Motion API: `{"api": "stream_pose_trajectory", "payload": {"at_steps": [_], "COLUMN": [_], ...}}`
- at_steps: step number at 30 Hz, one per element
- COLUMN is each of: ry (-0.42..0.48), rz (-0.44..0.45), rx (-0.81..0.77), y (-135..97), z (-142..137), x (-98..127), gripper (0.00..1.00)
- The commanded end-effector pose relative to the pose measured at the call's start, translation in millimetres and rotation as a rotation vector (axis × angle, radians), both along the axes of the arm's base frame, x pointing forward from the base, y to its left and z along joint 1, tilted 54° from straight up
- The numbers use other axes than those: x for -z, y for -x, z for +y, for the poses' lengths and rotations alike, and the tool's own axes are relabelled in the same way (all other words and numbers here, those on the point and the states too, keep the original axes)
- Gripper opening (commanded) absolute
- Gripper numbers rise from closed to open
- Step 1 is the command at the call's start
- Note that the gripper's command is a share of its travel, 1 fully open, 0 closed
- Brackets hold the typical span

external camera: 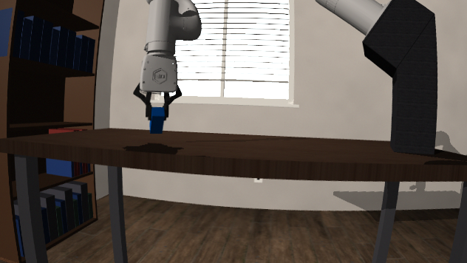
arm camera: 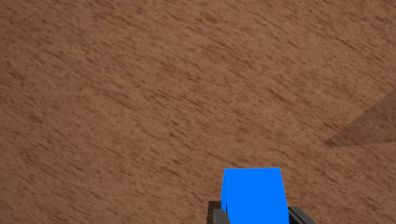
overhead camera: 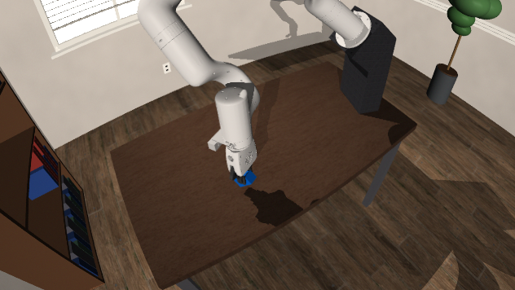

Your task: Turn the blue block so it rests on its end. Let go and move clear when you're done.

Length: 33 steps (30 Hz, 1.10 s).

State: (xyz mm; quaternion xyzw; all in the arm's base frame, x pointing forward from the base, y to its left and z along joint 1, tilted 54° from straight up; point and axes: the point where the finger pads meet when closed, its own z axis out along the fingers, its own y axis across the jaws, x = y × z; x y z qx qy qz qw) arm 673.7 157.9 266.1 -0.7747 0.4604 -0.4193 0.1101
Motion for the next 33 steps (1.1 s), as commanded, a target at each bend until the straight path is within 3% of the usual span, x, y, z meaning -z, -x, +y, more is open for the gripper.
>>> {"api": "stream_pose_trajectory", "payload": {"at_steps": [1, 6, 19, 25, 33], "ry": [-0.073, -0.145, -0.152, -0.192, -0.312], "rz": [0.06, 0.127, 0.135, 0.183, 0.276], "rx": [-0.063, -0.13, -0.137, -0.171, -0.281], "y": [-2.6, -0.8, -1.4, -1.7, -3.5], "z": [-0.5, -1.9, -4.4, -5.9, -7.9], "x": [-0.5, -2.4, -3.7, -1.1, -5.1], "gripper": [0.34, 0.34, 0.34, 0.34, 0.34]}}
